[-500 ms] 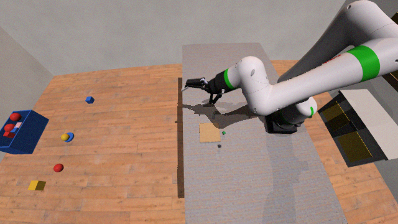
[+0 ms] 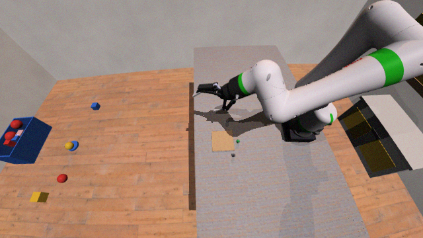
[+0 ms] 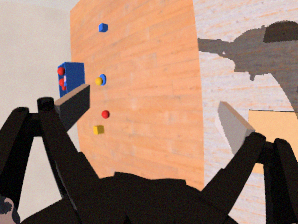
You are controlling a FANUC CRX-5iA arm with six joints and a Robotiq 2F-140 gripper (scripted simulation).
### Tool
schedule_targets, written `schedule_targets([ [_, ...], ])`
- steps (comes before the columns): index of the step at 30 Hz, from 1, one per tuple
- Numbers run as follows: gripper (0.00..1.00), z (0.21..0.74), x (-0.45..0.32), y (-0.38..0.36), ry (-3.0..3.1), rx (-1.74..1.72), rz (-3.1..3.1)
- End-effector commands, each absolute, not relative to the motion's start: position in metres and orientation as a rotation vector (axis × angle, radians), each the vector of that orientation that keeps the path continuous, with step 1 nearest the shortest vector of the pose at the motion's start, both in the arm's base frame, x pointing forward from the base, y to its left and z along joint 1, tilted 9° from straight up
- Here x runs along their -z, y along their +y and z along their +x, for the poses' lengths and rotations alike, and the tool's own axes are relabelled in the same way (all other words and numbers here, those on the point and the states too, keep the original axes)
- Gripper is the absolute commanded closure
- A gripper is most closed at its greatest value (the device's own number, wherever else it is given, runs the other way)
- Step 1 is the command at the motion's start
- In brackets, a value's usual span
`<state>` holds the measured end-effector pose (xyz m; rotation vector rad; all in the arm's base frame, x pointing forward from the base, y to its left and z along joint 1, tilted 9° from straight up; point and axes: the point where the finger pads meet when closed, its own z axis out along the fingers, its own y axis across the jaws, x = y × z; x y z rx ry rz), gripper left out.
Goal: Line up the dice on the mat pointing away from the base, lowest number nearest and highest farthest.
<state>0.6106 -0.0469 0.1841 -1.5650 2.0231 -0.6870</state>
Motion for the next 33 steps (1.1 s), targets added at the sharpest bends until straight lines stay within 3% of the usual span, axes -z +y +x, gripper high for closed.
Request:
schedule_targets([
  [1, 0.0, 0.611, -0.184, -0.047, 2.023, 0.687, -1.565],
  [17, 0.0, 0.551, -0.12, -0.117, 2.585, 0.414, -1.051],
  [33, 0.0, 0.477, -0.07, -0.11, 2.988, 0.004, -0.469],
])
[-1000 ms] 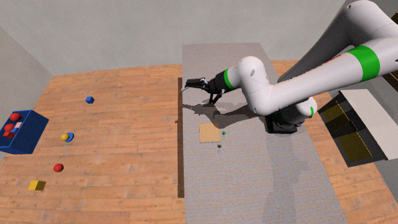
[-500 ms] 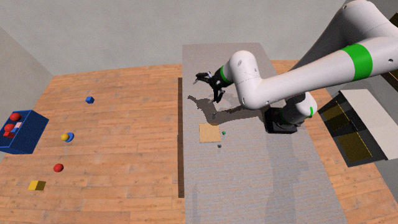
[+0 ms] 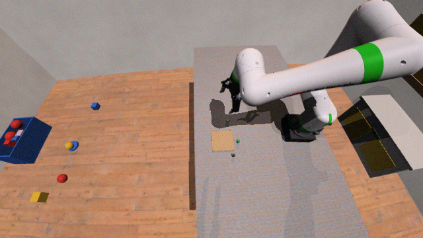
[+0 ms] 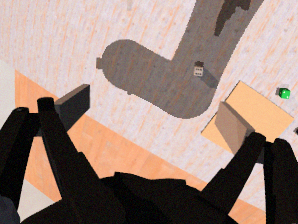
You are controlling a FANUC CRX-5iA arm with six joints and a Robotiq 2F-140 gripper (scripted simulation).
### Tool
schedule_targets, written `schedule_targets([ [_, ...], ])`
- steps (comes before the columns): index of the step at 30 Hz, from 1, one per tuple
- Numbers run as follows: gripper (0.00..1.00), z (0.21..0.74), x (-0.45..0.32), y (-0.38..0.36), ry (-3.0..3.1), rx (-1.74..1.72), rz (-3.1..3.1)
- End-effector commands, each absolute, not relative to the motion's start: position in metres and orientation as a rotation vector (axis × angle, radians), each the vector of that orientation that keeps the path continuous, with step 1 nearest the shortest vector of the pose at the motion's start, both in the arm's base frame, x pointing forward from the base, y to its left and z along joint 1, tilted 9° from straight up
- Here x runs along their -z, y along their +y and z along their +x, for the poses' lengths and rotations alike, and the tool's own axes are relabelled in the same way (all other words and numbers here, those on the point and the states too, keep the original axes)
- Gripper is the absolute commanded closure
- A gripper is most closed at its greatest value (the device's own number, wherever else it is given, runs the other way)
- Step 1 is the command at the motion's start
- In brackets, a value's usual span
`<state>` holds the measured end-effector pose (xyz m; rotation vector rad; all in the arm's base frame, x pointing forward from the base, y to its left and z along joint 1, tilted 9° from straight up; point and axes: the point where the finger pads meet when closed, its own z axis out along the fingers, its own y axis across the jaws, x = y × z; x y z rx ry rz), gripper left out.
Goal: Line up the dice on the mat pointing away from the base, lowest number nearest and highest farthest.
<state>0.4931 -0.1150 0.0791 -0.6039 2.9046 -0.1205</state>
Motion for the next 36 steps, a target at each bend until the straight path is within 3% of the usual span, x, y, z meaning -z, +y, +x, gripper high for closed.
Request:
schedule_targets([
  [1, 0.0, 0.472, -0.068, -0.107, 3.007, -0.028, -0.43],
  [9, 0.0, 0.447, -0.06, -0.083, 3.114, -0.239, -0.191],
  [27, 0.0, 0.447, -0.058, -0.082, 3.115, -0.243, -0.187],
  [36, 0.0, 0.447, -0.018, -0.076, 3.115, -0.243, -0.187],
])
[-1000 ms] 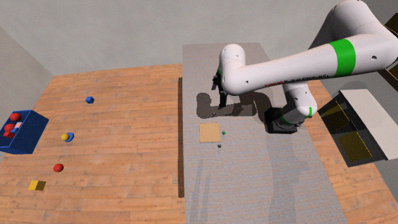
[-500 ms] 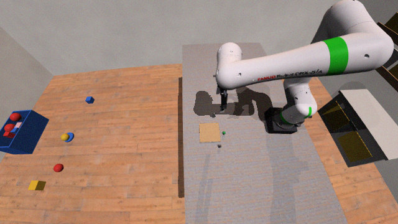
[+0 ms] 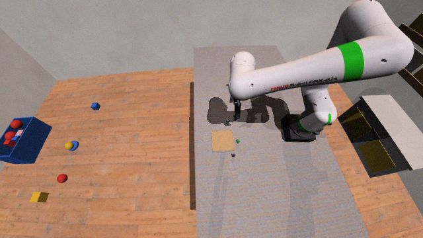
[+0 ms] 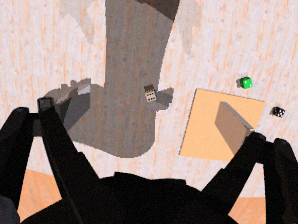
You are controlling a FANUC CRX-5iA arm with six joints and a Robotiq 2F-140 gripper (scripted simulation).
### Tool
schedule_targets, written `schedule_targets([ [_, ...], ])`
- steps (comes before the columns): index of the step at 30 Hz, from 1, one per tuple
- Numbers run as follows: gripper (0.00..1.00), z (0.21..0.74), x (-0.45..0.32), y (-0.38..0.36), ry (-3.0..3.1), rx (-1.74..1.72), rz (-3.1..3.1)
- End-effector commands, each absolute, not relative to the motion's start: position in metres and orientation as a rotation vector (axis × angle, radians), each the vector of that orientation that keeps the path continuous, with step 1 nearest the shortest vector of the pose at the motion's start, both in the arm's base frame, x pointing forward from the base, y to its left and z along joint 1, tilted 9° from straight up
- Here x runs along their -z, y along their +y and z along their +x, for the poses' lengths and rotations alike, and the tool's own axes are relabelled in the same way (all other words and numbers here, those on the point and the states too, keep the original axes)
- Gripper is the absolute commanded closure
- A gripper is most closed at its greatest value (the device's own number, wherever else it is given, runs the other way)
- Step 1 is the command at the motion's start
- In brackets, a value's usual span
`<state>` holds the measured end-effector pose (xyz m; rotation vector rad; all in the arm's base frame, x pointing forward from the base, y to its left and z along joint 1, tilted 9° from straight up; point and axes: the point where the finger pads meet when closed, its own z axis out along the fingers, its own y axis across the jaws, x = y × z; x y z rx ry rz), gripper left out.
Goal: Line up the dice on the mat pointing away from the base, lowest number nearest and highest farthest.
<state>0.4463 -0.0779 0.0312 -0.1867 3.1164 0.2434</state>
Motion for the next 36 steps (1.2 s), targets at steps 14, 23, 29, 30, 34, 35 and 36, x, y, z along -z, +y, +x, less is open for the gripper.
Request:
schedule_targets([
  [14, 0.0, 0.447, 0.038, -0.067, 3.115, -0.243, -0.187],
  [23, 0.0, 0.447, 0.038, -0.067, 3.115, -0.243, -0.187],
  [29, 0.0, 0.447, 0.038, -0.067, 3.115, -0.243, -0.187],
  [30, 0.0, 0.447, 0.038, -0.067, 3.115, -0.243, -0.187],
  [34, 0.0, 0.447, 0.038, -0.067, 3.115, -0.243, -0.187],
  [35, 0.0, 0.447, 0.038, -0.067, 3.115, -0.243, -0.187],
  [36, 0.0, 0.447, 0.038, -0.067, 3.115, -0.243, -0.187],
])
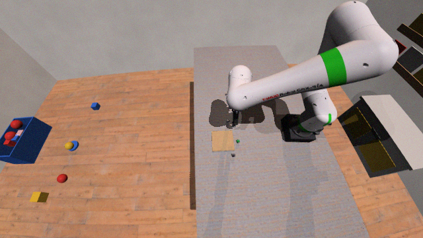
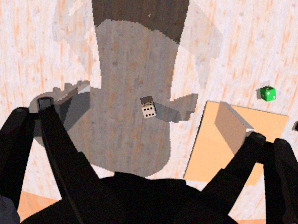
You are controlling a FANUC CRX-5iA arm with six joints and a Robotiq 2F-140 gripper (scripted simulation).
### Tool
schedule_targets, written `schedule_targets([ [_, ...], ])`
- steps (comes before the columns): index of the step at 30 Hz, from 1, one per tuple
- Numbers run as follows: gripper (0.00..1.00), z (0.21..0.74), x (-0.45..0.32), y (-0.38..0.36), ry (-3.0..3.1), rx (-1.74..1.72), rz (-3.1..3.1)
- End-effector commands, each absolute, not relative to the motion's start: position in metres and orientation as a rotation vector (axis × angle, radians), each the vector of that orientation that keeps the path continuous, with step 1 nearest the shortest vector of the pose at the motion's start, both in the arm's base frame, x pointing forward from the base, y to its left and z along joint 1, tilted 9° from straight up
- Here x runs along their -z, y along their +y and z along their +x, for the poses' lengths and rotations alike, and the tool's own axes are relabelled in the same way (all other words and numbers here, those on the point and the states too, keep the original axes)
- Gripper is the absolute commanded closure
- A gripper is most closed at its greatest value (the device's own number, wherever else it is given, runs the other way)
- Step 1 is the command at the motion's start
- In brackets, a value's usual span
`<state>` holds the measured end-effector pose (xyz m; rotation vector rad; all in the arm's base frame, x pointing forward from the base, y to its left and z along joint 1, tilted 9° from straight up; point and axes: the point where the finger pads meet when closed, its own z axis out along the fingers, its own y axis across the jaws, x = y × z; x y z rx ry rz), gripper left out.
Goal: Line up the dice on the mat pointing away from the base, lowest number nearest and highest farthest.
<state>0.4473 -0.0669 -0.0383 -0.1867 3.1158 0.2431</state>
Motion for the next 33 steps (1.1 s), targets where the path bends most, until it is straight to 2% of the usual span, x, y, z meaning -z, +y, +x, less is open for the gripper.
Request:
schedule_targets([
  [1, 0.0, 0.447, 0.038, -0.067, 3.115, -0.243, -0.187],
  [21, 0.0, 0.446, 0.038, -0.065, 3.115, -0.243, -0.187],
  [33, 0.0, 0.423, 0.029, -0.01, 3.115, -0.243, -0.187],
])
